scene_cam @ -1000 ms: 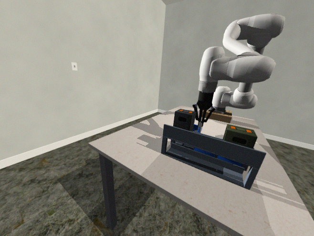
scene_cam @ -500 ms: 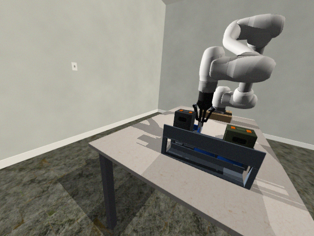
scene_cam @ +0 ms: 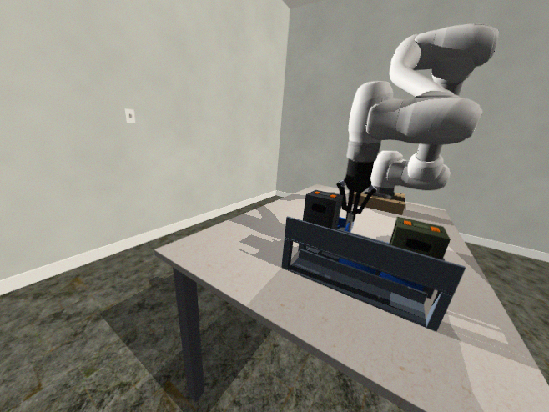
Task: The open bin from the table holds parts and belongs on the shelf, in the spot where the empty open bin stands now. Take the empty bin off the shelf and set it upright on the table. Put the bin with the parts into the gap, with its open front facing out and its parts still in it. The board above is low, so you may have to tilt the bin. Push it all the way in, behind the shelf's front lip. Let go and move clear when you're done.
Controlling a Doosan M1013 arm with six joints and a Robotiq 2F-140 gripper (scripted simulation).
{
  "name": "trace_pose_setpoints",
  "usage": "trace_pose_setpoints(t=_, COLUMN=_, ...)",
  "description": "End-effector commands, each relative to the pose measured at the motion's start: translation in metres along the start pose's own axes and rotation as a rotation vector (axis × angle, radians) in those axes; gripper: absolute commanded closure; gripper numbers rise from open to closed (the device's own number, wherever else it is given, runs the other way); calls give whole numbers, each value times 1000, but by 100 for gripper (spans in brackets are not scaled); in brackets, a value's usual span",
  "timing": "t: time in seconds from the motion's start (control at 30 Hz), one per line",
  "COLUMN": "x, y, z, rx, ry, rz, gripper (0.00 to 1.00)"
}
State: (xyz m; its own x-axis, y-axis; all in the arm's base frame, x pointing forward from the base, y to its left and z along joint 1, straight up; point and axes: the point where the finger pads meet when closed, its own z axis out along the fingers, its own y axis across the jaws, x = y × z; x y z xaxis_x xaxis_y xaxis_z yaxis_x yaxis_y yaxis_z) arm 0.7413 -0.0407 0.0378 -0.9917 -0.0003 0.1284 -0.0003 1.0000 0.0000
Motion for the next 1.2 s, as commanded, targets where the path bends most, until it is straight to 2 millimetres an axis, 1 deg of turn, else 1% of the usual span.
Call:
trace_pose_setpoints(t=0.0, x=0, y=0, z=0, rx=0, ry=0, rz=0, gripper=90)
trace_pose_setpoints(t=0.6, x=-1, y=0, z=9, rx=0, ry=0, rz=0, gripper=90)
trace_pose_setpoints(t=1.17, x=-1, y=0, z=9, rx=0, ry=0, rz=0, gripper=90)
